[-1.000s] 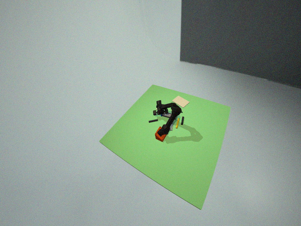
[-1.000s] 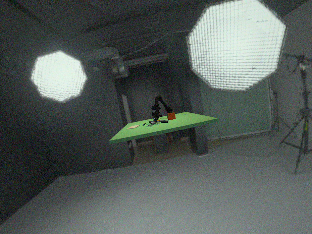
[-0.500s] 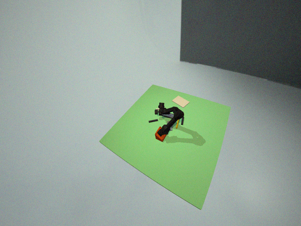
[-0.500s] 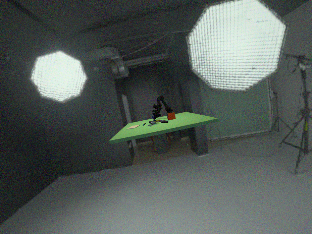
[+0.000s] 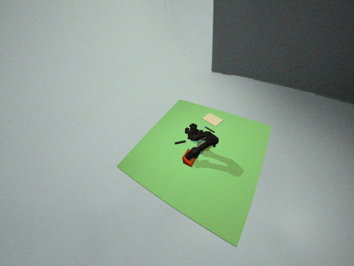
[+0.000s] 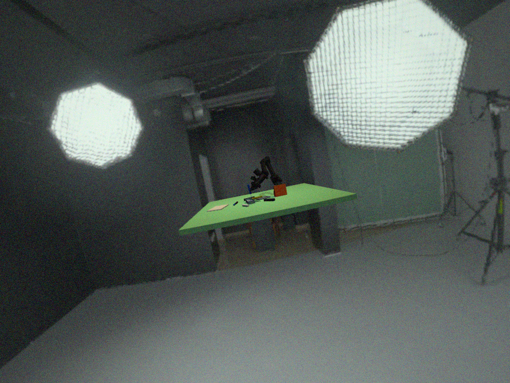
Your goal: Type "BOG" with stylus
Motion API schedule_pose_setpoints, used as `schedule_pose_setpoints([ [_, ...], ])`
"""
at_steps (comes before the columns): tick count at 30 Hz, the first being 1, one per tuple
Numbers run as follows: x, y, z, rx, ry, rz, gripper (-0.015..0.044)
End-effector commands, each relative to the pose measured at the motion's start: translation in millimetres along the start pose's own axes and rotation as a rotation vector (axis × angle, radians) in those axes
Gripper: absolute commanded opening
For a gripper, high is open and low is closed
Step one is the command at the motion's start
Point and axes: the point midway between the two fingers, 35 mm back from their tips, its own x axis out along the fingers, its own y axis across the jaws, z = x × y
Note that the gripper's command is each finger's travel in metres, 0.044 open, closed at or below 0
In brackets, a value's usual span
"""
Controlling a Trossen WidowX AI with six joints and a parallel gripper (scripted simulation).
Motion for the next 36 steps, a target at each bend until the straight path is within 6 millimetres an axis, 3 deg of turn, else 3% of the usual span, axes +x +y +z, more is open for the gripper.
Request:
schedule_pose_setpoints([
  [1,-9.1,-14.2,2.4,0.046,-0.064,-0.039,0.0],
  [10,-8.0,-16.0,-0.6,0.054,-0.073,-0.045,0.0],
  [23,6.8,-17.1,-26.6,0.052,-0.074,-0.046,0.0],
  [36,7.0,-17.1,-26.9,0.052,-0.074,-0.046,0.0],
])
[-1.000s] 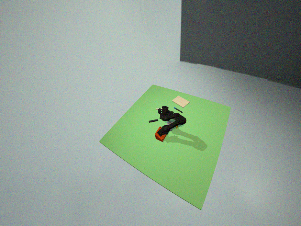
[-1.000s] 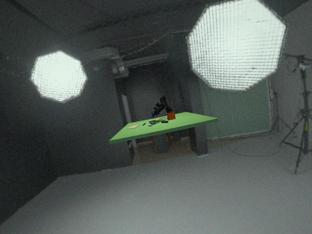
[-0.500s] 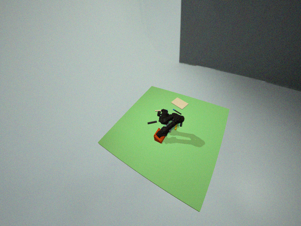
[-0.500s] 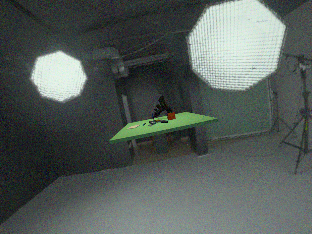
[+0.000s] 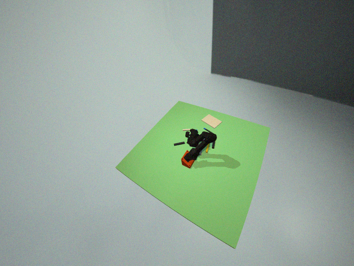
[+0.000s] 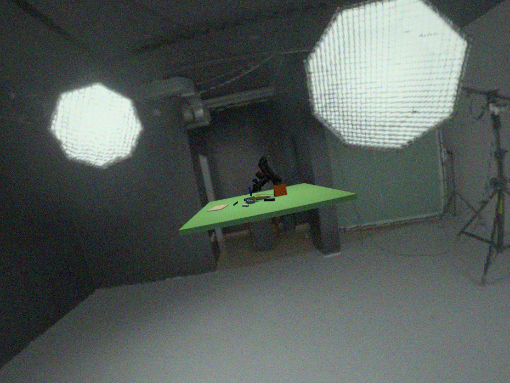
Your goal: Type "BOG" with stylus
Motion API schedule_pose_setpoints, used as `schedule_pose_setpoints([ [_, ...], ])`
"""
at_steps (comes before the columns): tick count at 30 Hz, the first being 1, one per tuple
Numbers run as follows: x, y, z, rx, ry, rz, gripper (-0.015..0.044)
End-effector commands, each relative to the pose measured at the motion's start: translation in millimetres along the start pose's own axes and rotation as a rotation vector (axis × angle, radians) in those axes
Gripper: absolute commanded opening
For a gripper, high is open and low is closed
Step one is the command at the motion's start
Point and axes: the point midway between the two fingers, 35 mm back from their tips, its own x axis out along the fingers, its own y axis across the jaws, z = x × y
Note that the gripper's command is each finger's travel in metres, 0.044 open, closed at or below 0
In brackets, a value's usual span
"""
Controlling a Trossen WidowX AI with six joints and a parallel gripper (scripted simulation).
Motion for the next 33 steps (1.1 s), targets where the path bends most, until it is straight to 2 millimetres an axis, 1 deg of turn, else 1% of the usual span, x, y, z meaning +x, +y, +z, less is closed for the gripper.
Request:
schedule_pose_setpoints([
  [1,0.0,0.3,0.2,-0.003,-0.002,0.003,0.0],
  [3,0.0,0.3,0.2,-0.003,-0.002,0.003,0.0],
  [6,1.4,1.4,0.2,-0.003,-0.002,0.003,0.0079],
  [33,9.3,2.5,-11.0,-0.004,-0.002,0.003,0.0081],
])
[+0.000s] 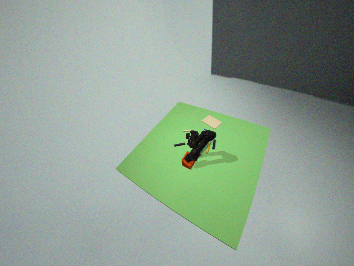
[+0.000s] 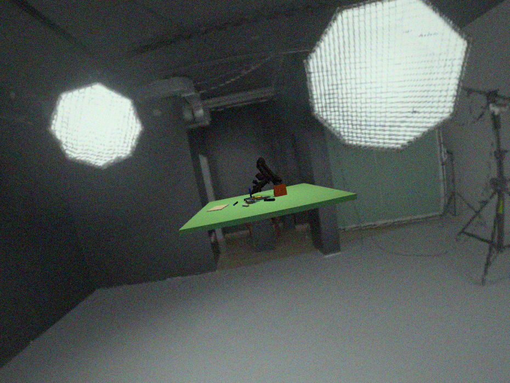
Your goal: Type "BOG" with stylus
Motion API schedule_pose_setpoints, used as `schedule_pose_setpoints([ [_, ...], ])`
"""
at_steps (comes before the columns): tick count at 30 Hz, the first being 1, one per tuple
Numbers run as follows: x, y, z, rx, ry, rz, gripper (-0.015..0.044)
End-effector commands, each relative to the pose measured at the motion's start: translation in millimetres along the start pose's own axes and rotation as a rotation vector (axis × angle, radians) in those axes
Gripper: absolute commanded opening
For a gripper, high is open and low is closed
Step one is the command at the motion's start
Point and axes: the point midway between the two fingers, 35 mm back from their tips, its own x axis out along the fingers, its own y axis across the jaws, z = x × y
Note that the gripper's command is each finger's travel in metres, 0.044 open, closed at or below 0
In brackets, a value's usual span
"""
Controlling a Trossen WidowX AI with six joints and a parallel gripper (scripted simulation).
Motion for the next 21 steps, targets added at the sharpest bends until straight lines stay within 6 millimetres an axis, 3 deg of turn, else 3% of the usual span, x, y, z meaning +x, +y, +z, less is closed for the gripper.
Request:
schedule_pose_setpoints([
  [1,0.8,0.5,-1.5,-0.005,-0.001,0.003,0.0081],
  [21,3.8,0.4,-6.8,-0.005,-0.001,0.003,0.0081],
])
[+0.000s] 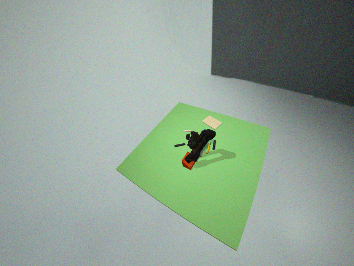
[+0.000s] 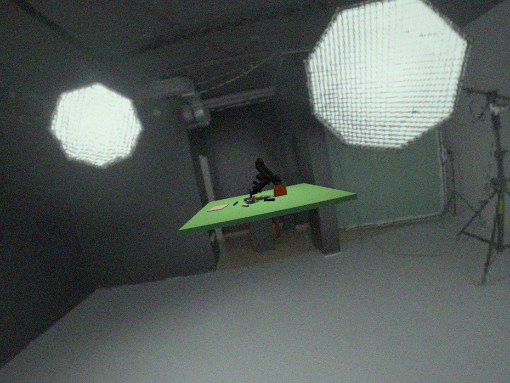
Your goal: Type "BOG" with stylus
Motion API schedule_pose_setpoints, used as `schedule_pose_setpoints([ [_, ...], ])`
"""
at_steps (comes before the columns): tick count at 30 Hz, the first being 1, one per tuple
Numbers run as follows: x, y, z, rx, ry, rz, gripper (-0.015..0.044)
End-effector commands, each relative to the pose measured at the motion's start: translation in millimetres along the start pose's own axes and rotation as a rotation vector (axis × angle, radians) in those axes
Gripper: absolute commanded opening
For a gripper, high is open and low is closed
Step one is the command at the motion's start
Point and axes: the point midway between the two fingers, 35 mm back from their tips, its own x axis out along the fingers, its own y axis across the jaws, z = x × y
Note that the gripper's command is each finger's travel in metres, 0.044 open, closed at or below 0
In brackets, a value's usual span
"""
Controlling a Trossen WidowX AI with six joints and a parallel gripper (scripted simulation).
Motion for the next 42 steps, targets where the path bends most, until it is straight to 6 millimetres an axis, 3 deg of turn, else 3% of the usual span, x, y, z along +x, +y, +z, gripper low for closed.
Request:
schedule_pose_setpoints([
  [1,-0.3,0.5,0.0,-0.006,0.0,0.003,0.0081],
  [9,-1.3,0.9,2.8,-0.005,0.001,0.003,0.0081],
  [27,-18.9,1.0,33.5,-0.004,0.0,0.003,0.0081],
  [31,-17.9,1.6,31.3,-0.009,0.001,0.006,0.0084],
  [37,-17.9,1.6,31.3,-0.009,0.001,0.006,0.0044],
  [39,-17.8,0.3,31.6,-0.009,0.001,0.006,0.0],
  [42,-17.7,-4.8,32.4,-0.009,0.002,0.007,0.0],
])
